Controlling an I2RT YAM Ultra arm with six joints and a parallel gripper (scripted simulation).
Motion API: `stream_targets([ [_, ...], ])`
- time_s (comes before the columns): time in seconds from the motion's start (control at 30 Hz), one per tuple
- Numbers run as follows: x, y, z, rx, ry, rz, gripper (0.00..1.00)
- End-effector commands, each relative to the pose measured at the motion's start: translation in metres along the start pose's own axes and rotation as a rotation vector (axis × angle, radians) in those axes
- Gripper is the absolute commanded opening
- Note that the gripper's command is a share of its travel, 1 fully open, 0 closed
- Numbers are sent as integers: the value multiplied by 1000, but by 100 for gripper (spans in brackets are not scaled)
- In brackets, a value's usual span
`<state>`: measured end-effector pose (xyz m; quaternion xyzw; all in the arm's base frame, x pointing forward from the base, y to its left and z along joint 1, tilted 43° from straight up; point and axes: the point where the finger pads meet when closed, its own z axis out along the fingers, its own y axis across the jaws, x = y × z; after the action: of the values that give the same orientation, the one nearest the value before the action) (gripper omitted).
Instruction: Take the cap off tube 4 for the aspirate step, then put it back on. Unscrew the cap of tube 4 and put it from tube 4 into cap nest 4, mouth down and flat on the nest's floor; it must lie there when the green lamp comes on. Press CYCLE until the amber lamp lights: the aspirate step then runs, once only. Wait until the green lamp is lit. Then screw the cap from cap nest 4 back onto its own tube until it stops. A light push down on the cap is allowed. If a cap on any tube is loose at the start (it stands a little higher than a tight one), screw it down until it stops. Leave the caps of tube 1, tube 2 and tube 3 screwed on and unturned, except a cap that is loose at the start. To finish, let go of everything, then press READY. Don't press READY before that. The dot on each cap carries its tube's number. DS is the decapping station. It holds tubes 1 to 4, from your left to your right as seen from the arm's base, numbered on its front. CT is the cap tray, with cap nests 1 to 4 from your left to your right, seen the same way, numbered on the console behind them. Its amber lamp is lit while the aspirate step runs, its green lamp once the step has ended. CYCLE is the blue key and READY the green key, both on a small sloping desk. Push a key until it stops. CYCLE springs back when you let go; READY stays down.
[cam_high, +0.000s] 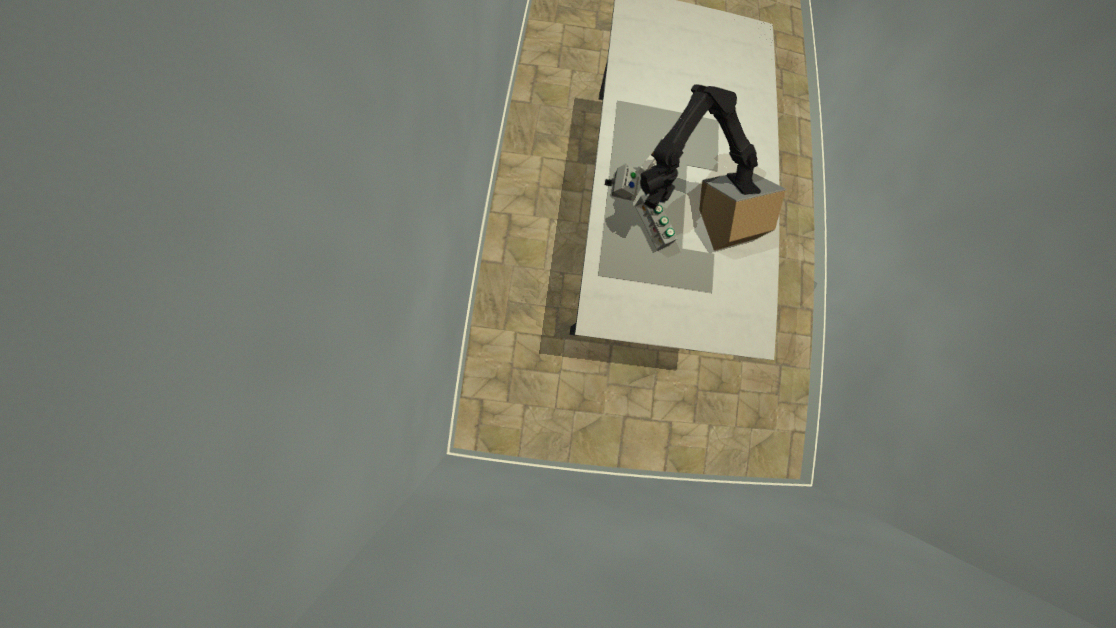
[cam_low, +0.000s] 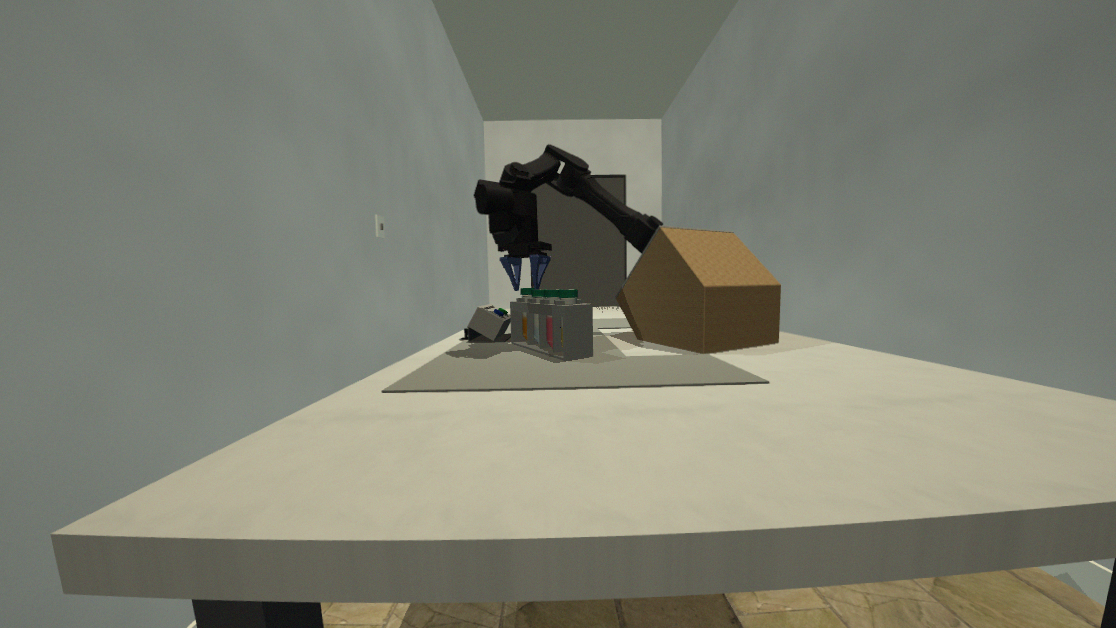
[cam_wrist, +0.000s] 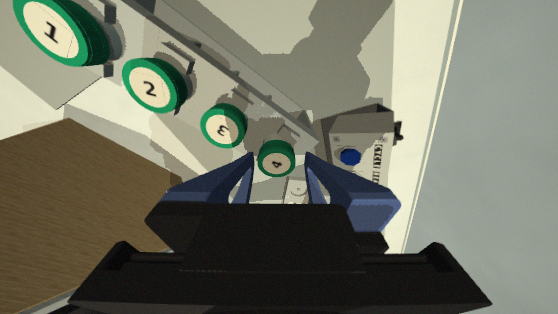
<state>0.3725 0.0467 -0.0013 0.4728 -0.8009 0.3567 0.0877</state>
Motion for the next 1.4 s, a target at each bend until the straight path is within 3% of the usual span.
stream_targets([
  [0.0,-3,1,-8,21,-25,141,49],
  [0.07,-6,-2,-8,23,-32,209,49],
  [0.2,-2,4,0,12,-13,197,49],
  [0.3,-9,-5,-6,24,-35,217,49],
  [0.6,-4,5,1,15,-15,192,49],
  [0.83,-7,-5,-6,25,-40,216,49],
  [1.37,2,1,0,17,-23,199,49],
])
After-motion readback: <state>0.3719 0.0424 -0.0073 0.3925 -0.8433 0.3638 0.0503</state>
